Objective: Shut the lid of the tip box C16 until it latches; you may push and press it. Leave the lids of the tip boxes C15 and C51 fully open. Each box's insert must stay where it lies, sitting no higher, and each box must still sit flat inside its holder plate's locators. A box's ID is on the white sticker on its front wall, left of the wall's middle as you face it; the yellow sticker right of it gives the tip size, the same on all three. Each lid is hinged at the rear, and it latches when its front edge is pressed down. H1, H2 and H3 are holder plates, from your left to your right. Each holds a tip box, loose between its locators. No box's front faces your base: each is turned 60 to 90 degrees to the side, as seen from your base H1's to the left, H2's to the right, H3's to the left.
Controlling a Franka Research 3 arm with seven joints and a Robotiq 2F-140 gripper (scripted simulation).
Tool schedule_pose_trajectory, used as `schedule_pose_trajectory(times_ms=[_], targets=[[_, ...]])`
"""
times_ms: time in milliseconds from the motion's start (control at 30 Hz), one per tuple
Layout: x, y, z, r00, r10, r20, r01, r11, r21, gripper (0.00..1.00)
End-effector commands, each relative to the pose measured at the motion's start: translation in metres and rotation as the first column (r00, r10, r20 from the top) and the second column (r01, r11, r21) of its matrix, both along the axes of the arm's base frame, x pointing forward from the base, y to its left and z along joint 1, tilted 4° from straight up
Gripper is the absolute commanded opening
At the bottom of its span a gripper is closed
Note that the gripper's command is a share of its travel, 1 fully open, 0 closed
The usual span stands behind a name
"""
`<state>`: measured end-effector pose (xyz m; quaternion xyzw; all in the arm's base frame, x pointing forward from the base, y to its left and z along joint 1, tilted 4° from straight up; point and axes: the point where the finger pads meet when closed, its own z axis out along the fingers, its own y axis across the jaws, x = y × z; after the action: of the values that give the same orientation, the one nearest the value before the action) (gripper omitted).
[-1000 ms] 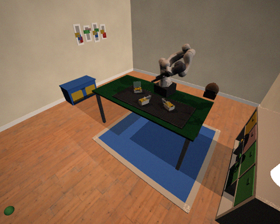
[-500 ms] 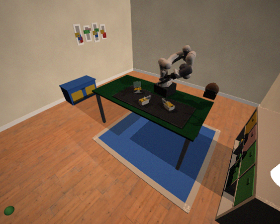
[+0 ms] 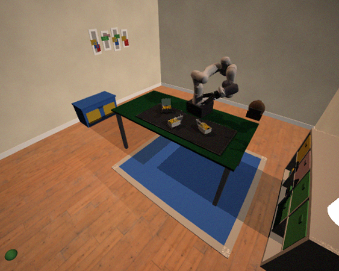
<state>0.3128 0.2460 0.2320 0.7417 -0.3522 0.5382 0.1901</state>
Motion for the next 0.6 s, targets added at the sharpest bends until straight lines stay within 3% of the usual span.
schedule_pose_trajectory(times_ms=[0,167,267,433,567], targets=[[-0.005,0.017,-0.005,0.999,0.032,0.019,-0.032,0.999,0.005,1.00],[-0.012,0.029,-0.010,0.998,0.063,0.025,-0.062,0.998,-0.006,1.00],[-0.020,0.041,-0.016,0.987,0.155,0.043,-0.154,0.987,-0.041,1.00],[-0.033,0.060,-0.025,0.986,0.158,0.043,-0.157,0.987,-0.042,1.00],[-0.045,0.073,-0.034,0.958,0.282,0.058,-0.276,0.957,-0.087,1.00]])
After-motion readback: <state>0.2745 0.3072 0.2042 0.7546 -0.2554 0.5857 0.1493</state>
